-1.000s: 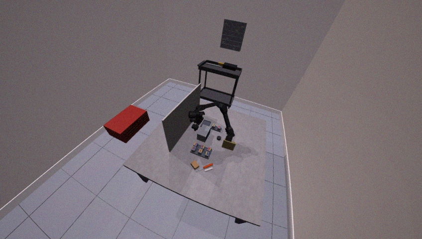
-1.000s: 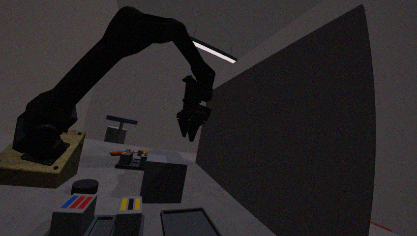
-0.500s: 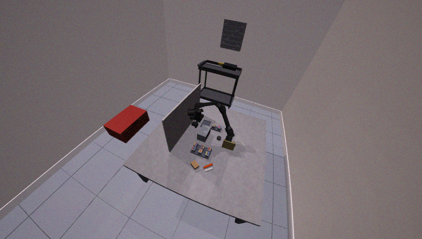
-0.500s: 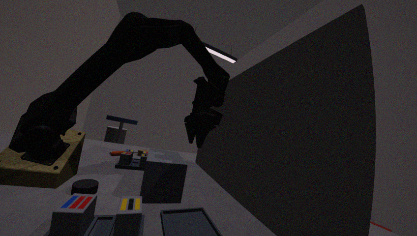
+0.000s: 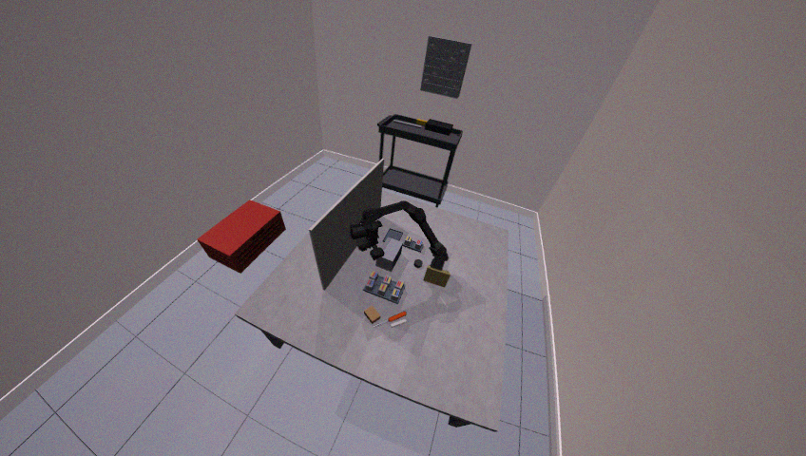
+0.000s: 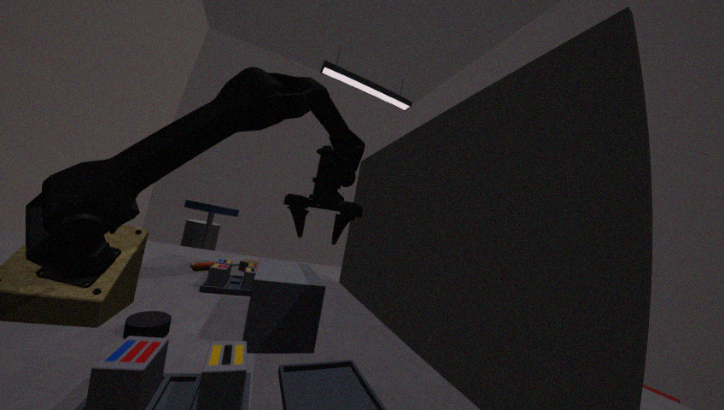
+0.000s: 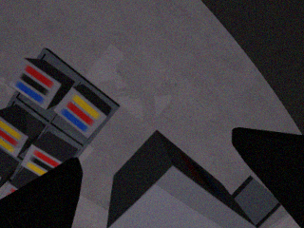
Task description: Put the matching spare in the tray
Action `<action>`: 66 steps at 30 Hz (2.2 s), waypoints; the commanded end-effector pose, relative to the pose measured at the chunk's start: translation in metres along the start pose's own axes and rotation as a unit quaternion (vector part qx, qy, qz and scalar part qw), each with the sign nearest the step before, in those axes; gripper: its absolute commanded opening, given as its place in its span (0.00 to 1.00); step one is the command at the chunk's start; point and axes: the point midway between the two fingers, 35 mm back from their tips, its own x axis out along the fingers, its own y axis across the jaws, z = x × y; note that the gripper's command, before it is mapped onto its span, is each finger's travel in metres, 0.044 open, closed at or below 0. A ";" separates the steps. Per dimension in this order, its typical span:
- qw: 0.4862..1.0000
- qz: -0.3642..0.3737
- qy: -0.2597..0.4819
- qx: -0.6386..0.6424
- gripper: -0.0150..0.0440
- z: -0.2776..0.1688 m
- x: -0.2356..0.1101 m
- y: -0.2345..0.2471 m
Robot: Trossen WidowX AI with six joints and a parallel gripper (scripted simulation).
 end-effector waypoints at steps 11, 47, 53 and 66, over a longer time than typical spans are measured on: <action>0.925 0.004 0.005 -0.380 1.00 0.048 0.011 0.104; 0.925 0.004 0.006 -0.379 0.76 0.048 0.085 0.107; 0.925 0.003 0.006 -0.379 0.76 0.048 0.095 0.107; 0.925 0.003 0.006 -0.379 0.76 0.047 0.116 0.107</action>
